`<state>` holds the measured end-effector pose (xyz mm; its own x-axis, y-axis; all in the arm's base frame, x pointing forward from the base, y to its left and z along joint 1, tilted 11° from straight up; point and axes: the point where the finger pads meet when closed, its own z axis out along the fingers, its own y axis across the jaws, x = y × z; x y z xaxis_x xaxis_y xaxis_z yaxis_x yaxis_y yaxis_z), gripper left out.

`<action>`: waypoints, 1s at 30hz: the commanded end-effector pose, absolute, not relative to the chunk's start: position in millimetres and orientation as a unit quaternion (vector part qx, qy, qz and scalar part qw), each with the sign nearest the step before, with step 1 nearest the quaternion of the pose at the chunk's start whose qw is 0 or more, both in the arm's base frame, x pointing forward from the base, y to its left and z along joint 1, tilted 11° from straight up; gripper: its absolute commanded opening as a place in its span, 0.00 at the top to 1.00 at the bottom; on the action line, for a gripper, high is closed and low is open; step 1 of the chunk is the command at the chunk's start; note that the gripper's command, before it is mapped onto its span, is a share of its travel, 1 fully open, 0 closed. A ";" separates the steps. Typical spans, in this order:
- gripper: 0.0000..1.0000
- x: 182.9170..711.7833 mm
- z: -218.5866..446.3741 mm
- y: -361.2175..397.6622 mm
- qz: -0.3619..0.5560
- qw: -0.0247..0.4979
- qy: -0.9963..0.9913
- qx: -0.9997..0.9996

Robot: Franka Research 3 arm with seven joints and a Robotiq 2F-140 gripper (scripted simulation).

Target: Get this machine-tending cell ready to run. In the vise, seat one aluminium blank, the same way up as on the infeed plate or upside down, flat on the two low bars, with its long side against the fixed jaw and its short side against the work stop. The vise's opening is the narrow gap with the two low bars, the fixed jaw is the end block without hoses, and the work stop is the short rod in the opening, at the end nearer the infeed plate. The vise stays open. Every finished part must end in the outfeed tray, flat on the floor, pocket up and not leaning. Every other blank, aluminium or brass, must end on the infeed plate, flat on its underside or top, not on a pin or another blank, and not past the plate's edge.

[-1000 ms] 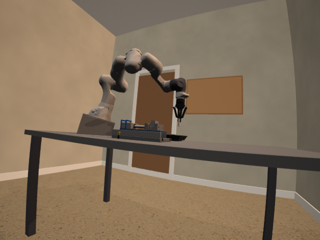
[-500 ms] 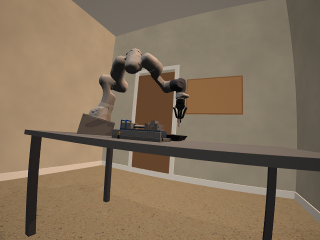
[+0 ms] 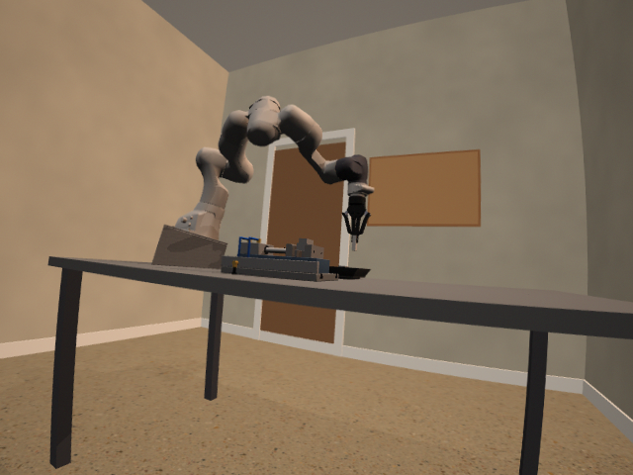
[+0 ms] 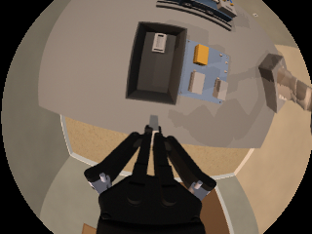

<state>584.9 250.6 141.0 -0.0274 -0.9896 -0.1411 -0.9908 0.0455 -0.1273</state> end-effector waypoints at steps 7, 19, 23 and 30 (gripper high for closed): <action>1.00 585.4 140.4 251.5 0.003 0.096 0.718 -0.689; 1.00 585.4 140.5 251.4 0.003 0.096 0.718 -0.689; 1.00 585.2 141.6 251.3 0.003 0.096 0.718 -0.689; 1.00 584.3 148.0 250.4 0.003 0.096 0.718 -0.689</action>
